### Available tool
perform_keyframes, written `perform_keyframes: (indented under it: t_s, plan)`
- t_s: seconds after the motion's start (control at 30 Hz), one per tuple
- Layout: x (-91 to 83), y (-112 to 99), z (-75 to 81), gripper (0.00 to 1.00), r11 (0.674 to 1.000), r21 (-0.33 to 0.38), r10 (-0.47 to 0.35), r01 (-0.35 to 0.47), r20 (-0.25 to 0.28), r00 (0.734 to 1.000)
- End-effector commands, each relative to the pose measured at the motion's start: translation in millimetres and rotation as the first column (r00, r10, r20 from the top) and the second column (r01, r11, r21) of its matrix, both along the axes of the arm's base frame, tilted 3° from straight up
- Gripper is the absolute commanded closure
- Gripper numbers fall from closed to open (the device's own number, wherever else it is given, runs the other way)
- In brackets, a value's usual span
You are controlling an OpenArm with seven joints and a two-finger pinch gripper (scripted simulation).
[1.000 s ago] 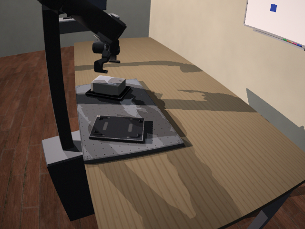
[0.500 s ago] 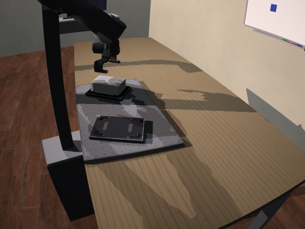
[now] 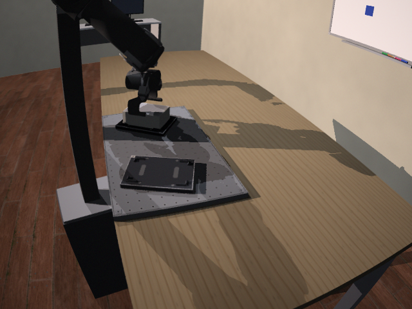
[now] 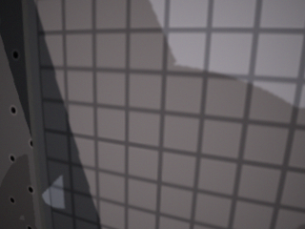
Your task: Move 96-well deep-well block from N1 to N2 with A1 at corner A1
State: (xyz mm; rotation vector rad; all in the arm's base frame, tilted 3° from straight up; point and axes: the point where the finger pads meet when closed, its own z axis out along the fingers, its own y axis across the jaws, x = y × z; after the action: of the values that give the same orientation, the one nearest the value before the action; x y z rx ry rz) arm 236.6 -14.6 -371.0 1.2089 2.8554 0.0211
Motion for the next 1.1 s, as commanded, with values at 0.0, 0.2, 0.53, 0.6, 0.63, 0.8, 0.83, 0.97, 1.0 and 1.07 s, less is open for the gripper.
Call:
perform_keyframes:
  t_s: [0.0,0.2,0.53,0.6,0.63,0.8,0.83,0.97,1.0,1.07]
  plan:
    - [0.4,1.6,0.4,0.23,1.0,0.008,0.005,-0.005,0.004,1.0]
    - [0.4,0.8,-4.2,0.23,1.0,0.004,0.002,-0.002,0.001,1.0]
    - [1.1,1.6,-23.6,0.23,1.0,0.008,0.005,-0.005,0.004,1.0]
    - [1.1,1.6,-23.6,0.23,1.0,0.008,0.005,-0.005,0.004,1.0]
    - [1.1,1.6,-23.6,0.23,1.0,0.008,0.005,-0.005,0.004,1.0]
    - [0.3,0.8,-22.5,0.23,1.0,0.003,0.002,-0.002,-0.001,1.0]
    - [0.8,1.3,-21.3,0.23,1.0,0.005,0.003,-0.003,0.0,1.0]
    - [1.8,2.4,-19.0,0.23,1.0,0.008,0.005,-0.005,0.003,1.0]
    - [1.8,2.4,-19.0,0.23,1.0,0.008,0.005,-0.005,0.003,1.0]
    - [1.8,2.4,-19.0,0.23,1.0,0.008,0.005,-0.005,0.003,1.0]
